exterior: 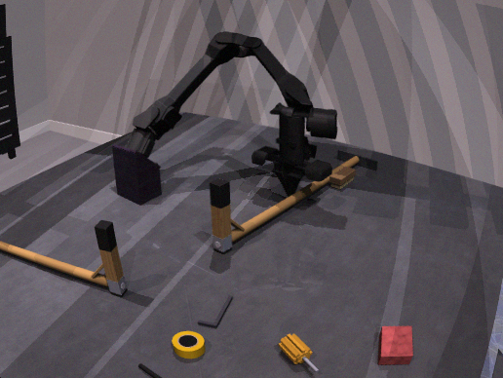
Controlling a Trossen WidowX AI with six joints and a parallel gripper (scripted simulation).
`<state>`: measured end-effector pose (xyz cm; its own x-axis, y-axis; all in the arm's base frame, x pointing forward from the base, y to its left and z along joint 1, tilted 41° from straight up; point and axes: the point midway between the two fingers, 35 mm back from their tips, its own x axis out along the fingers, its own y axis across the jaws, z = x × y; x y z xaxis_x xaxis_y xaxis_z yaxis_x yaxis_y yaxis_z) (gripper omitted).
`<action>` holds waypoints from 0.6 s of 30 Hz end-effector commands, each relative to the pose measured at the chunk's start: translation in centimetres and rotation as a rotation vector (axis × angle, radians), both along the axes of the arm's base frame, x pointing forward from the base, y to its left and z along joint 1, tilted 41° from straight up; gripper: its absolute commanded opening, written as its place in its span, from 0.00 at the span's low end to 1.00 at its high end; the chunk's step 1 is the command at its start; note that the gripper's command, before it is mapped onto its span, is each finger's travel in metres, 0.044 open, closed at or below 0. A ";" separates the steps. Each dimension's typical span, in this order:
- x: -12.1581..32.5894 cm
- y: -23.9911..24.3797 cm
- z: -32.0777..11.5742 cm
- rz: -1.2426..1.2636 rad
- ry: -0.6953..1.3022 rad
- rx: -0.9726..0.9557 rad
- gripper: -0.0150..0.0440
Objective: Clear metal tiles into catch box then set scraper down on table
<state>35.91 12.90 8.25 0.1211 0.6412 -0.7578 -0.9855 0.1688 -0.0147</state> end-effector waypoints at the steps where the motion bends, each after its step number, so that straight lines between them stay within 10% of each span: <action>1: 0.6 0.0 -0.1 0.004 -0.006 0.001 0.25; 18: 2.3 -0.3 0.0 0.004 -0.007 0.001 0.25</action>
